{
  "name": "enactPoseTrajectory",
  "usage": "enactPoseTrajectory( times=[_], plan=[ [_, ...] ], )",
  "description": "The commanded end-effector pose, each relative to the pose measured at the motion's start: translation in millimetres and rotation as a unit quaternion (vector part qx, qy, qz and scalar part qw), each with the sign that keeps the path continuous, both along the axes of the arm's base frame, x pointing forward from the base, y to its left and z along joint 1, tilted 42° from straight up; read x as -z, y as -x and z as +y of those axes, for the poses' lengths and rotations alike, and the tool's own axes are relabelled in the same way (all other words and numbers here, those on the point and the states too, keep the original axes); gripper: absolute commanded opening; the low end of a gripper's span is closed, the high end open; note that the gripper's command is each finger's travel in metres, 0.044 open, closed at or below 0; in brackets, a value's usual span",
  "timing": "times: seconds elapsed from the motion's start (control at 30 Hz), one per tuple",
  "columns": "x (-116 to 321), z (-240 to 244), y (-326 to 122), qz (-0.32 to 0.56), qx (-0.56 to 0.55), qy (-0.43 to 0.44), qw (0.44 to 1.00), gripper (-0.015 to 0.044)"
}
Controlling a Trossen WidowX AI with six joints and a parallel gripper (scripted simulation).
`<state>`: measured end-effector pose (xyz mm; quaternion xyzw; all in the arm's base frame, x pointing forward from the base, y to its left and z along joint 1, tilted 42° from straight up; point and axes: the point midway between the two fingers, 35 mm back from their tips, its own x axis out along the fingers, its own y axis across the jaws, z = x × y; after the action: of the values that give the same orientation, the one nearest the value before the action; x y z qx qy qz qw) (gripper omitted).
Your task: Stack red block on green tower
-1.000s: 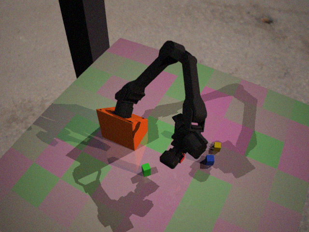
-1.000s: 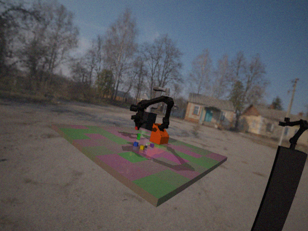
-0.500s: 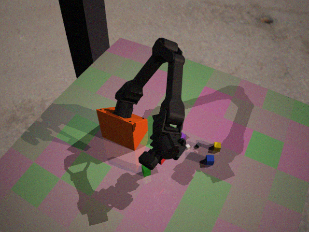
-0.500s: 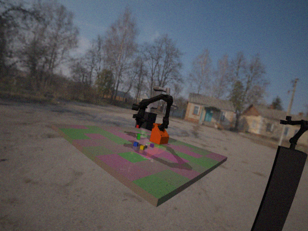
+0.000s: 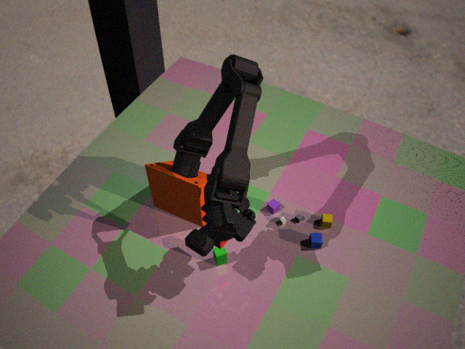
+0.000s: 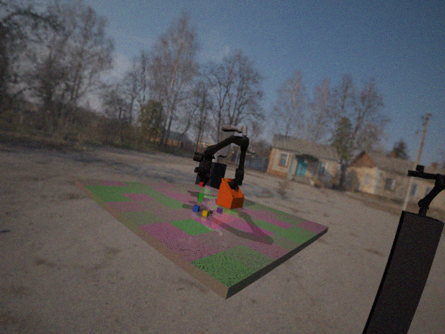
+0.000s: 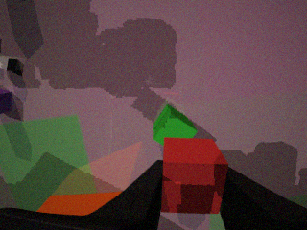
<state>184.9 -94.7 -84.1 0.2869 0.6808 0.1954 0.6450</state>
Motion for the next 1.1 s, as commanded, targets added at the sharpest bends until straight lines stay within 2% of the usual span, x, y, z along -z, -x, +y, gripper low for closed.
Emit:
enactPoseTrajectory(
  times=[0.0, 0.37, 1.07],
  plan=[
    [13, 15, 4, 0.006, -0.001, -0.007, 1.0, 0.0],
    [37, 35, 1, 0.006, -0.001, -0.008, 1.0, 0.0],
    [38, 36, 1, 0.006, -0.001, -0.008, 1.0, 0.0]
  ],
)
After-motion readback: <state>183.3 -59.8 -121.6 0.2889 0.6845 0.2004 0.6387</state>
